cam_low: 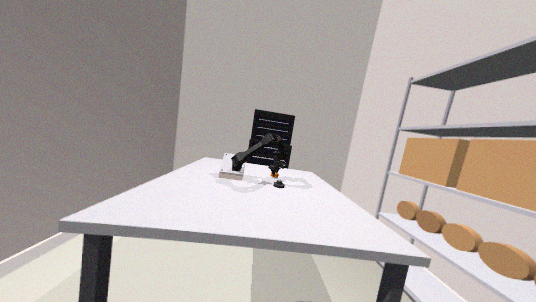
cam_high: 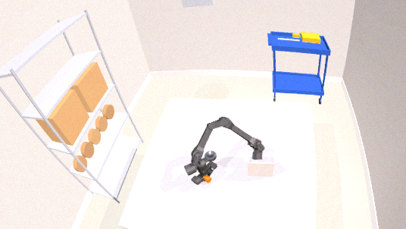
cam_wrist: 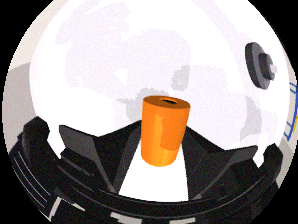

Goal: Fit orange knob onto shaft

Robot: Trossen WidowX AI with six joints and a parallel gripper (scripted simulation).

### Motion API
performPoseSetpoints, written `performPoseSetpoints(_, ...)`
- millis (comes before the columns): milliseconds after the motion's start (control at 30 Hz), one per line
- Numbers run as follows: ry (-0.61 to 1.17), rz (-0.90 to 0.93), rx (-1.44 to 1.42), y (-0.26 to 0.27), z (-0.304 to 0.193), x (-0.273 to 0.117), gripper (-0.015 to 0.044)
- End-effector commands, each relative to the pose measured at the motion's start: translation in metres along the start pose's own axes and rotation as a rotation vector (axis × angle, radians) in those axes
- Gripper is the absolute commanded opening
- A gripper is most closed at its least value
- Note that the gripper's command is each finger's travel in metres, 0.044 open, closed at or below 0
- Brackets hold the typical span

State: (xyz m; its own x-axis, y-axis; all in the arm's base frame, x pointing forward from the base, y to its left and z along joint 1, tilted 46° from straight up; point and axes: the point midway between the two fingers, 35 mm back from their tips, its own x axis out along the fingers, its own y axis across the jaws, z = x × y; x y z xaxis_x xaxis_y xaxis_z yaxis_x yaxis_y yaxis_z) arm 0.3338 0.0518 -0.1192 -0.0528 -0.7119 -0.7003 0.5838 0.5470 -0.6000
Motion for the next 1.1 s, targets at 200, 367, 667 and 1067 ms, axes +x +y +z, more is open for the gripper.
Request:
performPoseSetpoints(200,0.001,0.008,0.286,0.0005,0.0007,-0.0035,0.0180)
performPoseSetpoints(367,0.001,0.008,0.369,0.0005,0.0007,-0.0035,0.0180)
performPoseSetpoints(667,0.002,0.008,0.551,0.0005,0.0007,-0.0035,0.0180)
performPoseSetpoints(1067,0.003,0.007,0.947,0.0005,0.0006,-0.0035,0.0180)
